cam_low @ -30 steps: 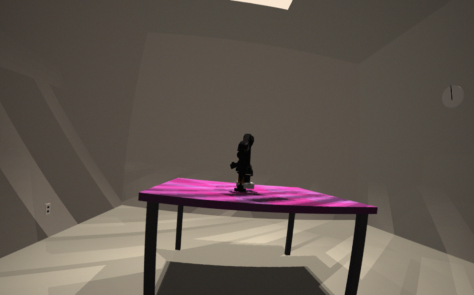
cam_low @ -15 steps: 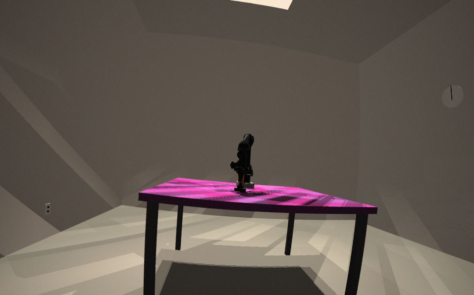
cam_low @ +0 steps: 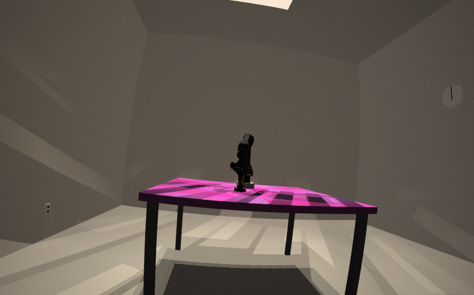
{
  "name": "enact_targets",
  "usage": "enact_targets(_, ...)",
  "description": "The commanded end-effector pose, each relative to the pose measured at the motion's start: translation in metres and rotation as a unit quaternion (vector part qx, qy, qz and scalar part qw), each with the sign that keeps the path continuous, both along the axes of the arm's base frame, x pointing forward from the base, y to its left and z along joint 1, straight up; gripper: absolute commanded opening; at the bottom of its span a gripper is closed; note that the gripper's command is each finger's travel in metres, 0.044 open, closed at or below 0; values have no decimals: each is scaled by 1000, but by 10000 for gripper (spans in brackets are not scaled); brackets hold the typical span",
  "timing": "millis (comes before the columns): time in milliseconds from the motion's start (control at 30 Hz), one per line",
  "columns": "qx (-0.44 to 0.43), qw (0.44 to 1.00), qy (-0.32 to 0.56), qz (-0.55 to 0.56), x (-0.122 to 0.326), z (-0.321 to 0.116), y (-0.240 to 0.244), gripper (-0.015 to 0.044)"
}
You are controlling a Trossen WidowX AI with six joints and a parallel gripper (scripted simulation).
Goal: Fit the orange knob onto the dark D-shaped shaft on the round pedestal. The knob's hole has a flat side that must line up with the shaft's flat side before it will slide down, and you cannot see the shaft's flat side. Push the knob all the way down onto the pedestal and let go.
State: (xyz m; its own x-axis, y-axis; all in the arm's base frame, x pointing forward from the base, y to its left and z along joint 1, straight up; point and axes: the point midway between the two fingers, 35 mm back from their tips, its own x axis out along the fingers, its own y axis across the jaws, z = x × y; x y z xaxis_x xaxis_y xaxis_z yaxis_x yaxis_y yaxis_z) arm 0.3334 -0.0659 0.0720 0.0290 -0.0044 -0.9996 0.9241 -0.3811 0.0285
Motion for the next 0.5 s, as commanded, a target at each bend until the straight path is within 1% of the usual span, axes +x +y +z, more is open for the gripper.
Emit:
enact_targets(0,-1,1000,-4,-3,3,-1,-1,0)
enact_targets(467,-1,1000,-4,-8,2,4,-1,0)
